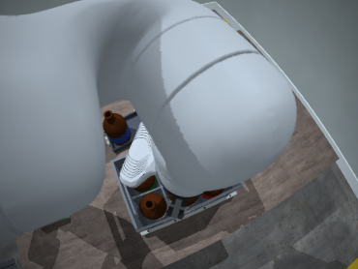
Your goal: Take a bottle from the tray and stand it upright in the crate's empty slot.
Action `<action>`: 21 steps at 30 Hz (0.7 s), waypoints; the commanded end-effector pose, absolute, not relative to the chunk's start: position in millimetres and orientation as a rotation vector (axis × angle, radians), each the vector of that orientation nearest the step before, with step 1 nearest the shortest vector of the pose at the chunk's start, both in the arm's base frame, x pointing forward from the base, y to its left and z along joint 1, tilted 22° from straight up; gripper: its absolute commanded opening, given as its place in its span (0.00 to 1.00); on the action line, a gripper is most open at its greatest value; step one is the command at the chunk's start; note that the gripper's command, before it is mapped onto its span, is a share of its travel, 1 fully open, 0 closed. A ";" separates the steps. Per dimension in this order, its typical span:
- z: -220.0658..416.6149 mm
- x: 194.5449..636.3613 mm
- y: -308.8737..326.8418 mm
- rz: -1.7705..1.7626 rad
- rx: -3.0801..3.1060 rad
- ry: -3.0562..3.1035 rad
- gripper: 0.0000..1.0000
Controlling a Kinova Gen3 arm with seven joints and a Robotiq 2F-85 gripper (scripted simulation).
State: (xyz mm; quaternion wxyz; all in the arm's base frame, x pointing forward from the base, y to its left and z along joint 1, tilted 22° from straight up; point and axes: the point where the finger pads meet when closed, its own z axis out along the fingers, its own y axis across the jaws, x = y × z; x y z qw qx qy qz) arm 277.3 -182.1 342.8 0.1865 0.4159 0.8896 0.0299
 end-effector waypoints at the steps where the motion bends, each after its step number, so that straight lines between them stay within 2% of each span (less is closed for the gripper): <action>1: 343.1 277.5 -182.1 0.085 1.171 2.504 0.00; 21: 338.7 279.2 -182.6 0.085 1.171 2.504 0.00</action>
